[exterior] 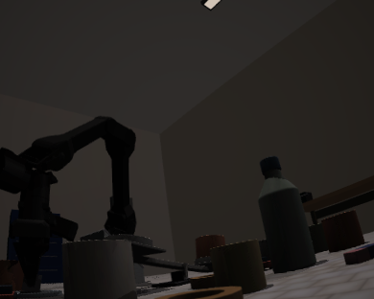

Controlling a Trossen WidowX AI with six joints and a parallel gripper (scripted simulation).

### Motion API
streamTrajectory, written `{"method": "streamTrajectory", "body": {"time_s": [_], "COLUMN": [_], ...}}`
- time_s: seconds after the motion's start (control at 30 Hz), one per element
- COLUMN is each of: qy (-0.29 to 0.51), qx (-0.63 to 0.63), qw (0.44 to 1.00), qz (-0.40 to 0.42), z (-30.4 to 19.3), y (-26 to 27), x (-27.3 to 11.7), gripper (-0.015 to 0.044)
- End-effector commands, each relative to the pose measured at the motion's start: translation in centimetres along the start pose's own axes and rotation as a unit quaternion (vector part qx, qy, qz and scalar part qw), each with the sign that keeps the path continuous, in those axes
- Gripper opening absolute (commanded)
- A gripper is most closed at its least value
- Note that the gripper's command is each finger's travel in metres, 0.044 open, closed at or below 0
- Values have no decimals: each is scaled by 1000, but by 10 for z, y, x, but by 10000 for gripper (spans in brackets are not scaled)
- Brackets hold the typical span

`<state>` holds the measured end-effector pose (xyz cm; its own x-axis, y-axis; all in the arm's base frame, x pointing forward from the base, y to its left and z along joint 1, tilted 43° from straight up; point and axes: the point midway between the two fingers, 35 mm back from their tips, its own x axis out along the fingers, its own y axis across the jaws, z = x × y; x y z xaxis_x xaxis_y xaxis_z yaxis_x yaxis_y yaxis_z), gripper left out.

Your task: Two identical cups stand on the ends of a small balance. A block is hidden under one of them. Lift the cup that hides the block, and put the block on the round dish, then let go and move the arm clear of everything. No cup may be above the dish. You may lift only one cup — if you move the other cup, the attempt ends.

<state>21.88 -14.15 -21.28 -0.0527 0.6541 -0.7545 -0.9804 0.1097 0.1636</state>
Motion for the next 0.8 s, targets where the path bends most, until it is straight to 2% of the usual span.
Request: {"method": "streamTrajectory", "body": {"time_s": [0.0,0.23,0.3,0.43,0.6,0.77], "qy": [1,1,3,-2,-3,-5], "qx": [-1,-1,8,5,4,10], "qw": [1000,1000,1000,1000,1000,1000], "qz": [-1,-1,0,0,0,-2], "z": [0,0,-1,-1,-1,-1], "y": [-1,-1,-1,1,1,5], "x": [-1,-1,-11,-55,-60,-101], "gripper": [210,394,440,440,440,440]}}
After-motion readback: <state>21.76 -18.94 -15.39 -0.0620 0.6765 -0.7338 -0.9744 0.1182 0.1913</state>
